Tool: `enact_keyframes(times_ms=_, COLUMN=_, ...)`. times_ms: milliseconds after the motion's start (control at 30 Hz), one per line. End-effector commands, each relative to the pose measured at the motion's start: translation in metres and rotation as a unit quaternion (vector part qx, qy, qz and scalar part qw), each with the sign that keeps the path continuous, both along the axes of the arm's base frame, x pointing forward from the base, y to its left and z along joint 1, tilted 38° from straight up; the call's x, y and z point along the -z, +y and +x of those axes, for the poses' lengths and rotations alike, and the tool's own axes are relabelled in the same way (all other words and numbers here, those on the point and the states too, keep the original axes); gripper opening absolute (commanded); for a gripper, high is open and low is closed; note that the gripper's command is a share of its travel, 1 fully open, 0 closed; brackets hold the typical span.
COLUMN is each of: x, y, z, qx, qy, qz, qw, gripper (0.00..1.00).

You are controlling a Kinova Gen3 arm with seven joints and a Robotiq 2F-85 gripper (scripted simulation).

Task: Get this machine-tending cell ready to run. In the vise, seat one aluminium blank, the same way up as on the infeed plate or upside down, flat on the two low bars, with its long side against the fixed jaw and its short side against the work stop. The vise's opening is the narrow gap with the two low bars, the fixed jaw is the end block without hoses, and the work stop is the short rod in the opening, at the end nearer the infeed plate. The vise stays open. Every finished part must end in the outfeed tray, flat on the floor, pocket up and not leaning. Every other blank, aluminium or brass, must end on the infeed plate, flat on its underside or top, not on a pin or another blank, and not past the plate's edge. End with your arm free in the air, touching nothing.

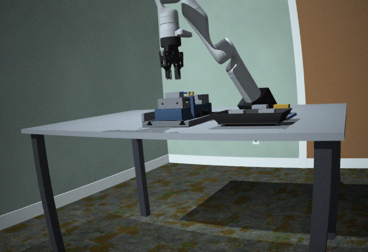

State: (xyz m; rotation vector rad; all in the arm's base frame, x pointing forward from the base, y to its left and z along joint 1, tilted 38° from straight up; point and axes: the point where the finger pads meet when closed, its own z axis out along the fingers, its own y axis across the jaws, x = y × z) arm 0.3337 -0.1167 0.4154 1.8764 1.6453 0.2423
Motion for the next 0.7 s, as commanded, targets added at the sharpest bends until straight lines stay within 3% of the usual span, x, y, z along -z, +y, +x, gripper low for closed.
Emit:
enact_keyframes(times_ms=0, x=-0.007, y=0.002, z=-0.003, qx=0.0, qy=-0.005, qz=0.002, qw=1.0, gripper=0.67)
enact_keyframes(times_ms=567, x=-0.021, y=0.008, z=-0.012, qx=0.0, qy=-0.005, qz=0.002, qw=1.0, gripper=0.67)
enact_keyframes(times_ms=600, x=-0.021, y=0.008, z=-0.012, qx=0.0, qy=-0.005, qz=0.002, qw=1.0, gripper=0.0)
enact_keyframes(times_ms=667, x=-0.021, y=0.008, z=-0.012, qx=0.0, qy=-0.005, qz=0.002, qw=1.0, gripper=0.0)
